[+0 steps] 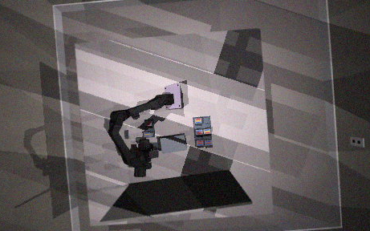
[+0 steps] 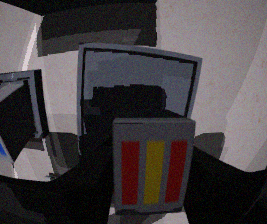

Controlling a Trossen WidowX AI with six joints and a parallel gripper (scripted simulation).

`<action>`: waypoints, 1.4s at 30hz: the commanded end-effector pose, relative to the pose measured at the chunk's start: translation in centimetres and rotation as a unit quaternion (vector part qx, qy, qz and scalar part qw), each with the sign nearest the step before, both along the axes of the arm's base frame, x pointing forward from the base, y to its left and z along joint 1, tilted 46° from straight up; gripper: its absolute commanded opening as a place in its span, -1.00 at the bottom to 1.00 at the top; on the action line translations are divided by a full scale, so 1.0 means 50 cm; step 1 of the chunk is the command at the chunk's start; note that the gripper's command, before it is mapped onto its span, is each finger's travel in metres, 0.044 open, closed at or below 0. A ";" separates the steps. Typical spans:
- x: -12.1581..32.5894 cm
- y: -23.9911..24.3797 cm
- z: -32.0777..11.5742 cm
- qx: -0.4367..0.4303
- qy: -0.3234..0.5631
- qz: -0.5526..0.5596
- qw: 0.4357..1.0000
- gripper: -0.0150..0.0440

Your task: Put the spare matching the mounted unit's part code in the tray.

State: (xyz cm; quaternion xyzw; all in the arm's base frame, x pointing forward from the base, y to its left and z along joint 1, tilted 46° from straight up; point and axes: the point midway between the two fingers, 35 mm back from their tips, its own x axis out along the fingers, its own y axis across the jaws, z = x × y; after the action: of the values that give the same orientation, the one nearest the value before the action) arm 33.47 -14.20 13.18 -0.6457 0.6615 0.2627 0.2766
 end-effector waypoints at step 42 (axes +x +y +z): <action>0.003 0.031 0.030 0.001 -0.001 0.000 1.000 1.00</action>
State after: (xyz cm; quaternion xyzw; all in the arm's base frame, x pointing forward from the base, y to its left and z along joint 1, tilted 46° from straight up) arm 32.85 -14.90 12.72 -0.6394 0.6675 0.2658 0.2739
